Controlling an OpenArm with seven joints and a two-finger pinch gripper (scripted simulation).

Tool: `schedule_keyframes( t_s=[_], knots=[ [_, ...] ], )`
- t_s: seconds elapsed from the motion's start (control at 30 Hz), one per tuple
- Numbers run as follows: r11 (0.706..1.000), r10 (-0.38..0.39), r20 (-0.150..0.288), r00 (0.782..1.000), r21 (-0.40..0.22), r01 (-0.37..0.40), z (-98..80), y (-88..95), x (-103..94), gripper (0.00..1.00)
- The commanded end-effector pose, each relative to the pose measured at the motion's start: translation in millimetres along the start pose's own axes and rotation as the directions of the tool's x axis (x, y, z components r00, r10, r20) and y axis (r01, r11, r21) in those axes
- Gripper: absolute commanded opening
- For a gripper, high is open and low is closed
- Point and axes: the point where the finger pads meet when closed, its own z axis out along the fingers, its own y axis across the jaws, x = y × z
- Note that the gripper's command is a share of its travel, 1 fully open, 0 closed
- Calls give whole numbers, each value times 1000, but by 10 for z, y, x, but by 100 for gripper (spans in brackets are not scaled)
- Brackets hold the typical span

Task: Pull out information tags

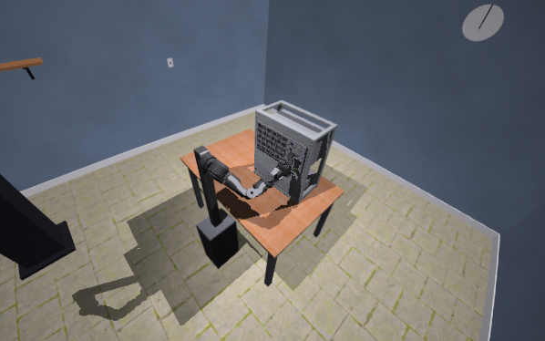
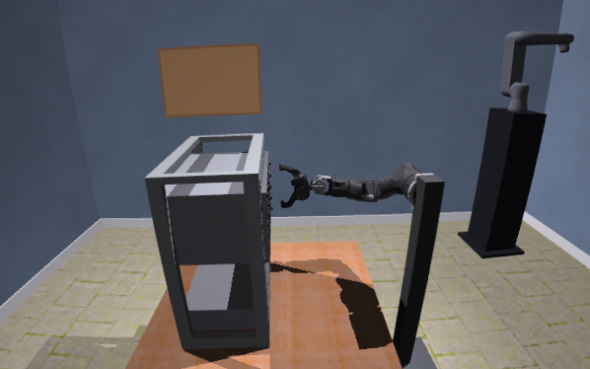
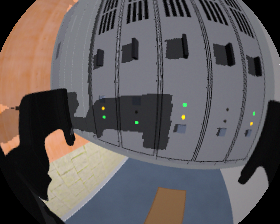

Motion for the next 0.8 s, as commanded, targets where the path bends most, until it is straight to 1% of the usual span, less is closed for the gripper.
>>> schedule_keyframes(
  t_s=[0.0,0.3,0.37,0.47,0.53,0.6,0.77],
  knots=[
    [1000,-1,3,1000,-1,1,-1,19,-9,100],
    [1000,-1,2,1000,-2,1,-2,28,-7,100],
    [1000,-2,0,1000,-3,2,-5,134,-5,100],
    [1000,-2,0,1000,-3,2,-14,378,-15,100],
    [1000,-2,0,1000,-3,2,-14,378,-15,100],
    [1000,-1,2,1000,-1,1,-15,443,-26,100],
    [1000,-1,2,1000,-2,1,-16,448,-24,100]
  ],
)
